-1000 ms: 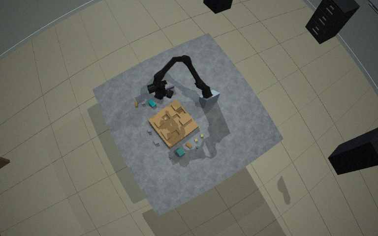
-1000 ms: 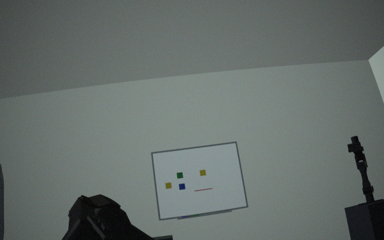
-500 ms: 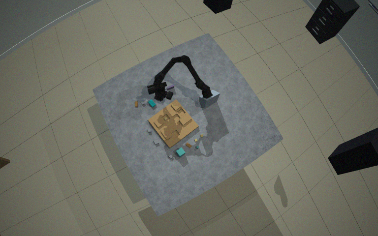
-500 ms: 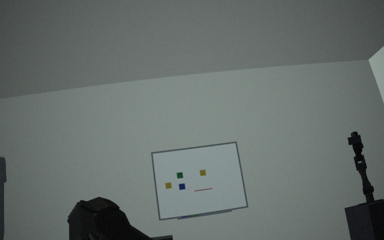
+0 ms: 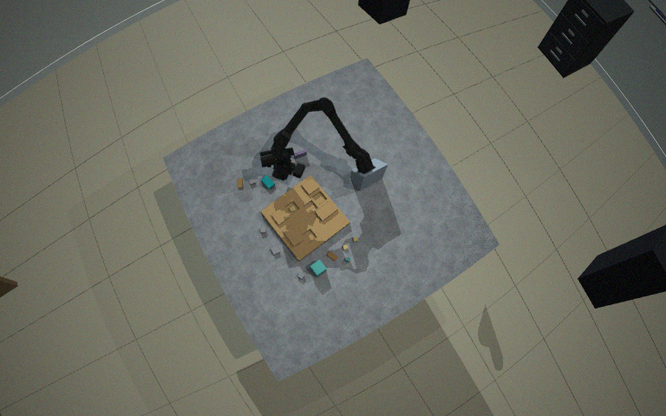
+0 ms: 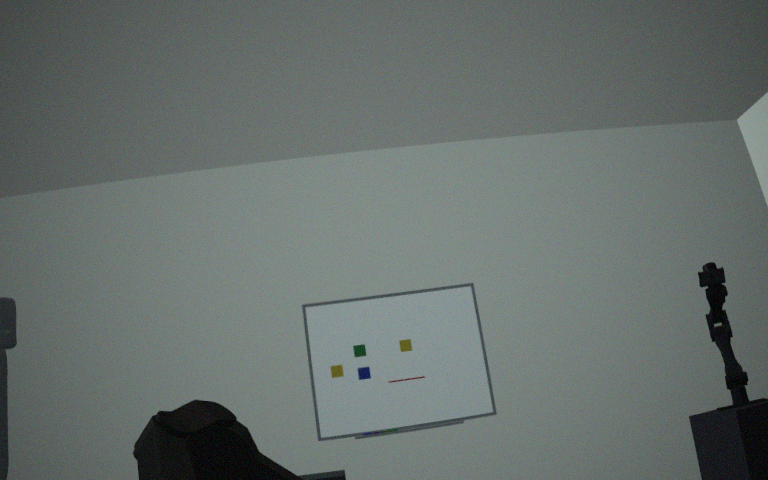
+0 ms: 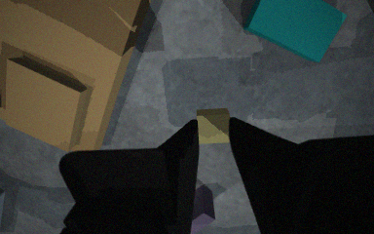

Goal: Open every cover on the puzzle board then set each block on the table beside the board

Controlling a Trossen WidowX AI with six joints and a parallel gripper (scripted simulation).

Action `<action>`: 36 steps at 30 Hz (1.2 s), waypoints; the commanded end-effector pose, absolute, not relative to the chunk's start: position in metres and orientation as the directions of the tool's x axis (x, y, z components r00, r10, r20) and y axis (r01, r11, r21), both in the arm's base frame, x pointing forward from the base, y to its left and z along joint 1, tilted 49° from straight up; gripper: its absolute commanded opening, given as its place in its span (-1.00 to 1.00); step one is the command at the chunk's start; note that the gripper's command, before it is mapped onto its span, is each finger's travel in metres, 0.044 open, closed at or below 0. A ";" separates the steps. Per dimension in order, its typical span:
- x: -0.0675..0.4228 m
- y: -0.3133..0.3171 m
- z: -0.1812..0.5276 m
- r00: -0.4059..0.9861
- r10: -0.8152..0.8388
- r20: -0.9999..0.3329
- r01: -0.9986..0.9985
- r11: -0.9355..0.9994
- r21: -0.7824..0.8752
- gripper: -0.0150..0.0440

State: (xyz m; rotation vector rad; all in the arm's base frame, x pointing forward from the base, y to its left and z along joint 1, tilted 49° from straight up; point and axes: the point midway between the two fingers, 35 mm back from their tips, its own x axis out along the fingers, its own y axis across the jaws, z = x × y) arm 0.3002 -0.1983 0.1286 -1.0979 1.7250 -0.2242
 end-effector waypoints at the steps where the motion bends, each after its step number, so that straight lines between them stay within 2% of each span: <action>1: 0.298 -0.204 0.121 -0.054 -0.750 -0.660 -0.566 0.567 -0.598 -0.22; 29: 0.291 -0.232 0.099 -0.054 -0.756 -0.652 -0.568 0.560 -0.603 -0.22; 36: 0.292 -0.231 0.103 -0.053 -0.760 -0.648 -0.562 0.559 -0.610 0.40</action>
